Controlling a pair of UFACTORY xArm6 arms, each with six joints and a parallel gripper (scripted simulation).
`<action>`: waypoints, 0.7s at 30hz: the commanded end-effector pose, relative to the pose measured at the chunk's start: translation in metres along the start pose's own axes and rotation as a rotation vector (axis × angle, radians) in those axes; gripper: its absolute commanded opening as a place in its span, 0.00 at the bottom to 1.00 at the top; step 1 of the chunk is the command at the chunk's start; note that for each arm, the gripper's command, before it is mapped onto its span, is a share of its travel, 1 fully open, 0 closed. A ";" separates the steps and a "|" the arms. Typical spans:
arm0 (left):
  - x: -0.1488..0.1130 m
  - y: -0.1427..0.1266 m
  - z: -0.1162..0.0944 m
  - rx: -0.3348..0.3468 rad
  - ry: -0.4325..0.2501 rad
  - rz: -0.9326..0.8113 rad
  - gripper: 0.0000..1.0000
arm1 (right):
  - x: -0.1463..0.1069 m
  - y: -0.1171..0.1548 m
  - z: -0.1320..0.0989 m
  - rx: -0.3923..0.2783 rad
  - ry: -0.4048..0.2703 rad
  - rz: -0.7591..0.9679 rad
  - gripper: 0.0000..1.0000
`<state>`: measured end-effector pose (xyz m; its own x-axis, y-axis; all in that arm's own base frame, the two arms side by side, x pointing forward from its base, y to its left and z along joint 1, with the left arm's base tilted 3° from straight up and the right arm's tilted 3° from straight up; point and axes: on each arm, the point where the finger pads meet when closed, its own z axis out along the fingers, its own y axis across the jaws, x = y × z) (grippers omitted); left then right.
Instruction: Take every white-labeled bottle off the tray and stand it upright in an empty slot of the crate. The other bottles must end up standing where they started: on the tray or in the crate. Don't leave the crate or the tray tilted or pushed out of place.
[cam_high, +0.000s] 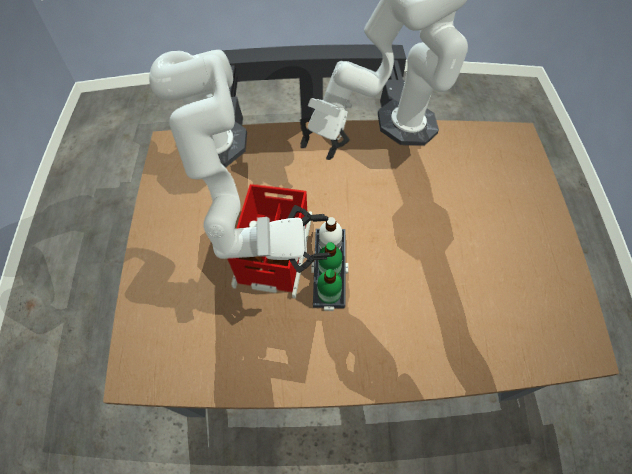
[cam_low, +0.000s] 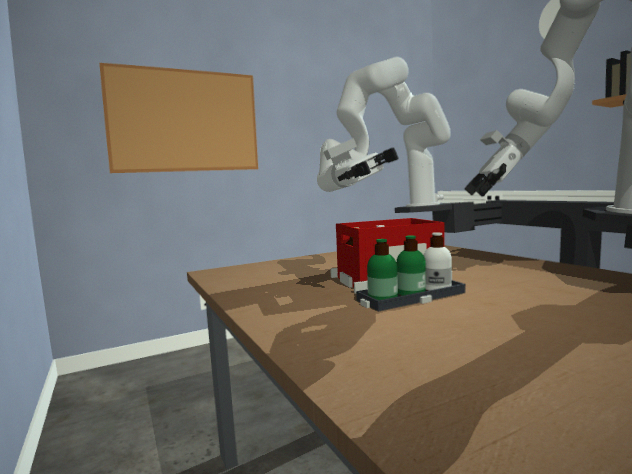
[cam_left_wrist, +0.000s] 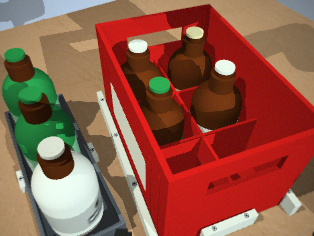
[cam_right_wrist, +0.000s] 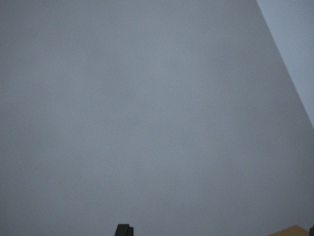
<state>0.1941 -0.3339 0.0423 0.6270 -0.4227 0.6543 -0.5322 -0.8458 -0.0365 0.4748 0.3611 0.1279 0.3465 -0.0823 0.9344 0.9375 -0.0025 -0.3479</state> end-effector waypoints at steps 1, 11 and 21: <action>0.004 -0.002 0.001 0.007 0.005 -0.006 1.00 | 0.002 0.000 0.000 0.001 0.001 -0.004 1.00; 0.016 -0.016 0.006 0.044 0.014 -0.031 1.00 | 0.002 0.000 0.000 0.001 0.001 -0.004 1.00; 0.037 -0.044 0.013 0.115 0.027 -0.075 1.00 | 0.002 0.000 0.000 0.001 0.001 -0.004 1.00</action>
<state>0.2426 -0.3171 0.0554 0.6456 -0.3569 0.6751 -0.4260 -0.9021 -0.0696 0.4748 0.3611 0.1279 0.3465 -0.0823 0.9344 0.9375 -0.0025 -0.3479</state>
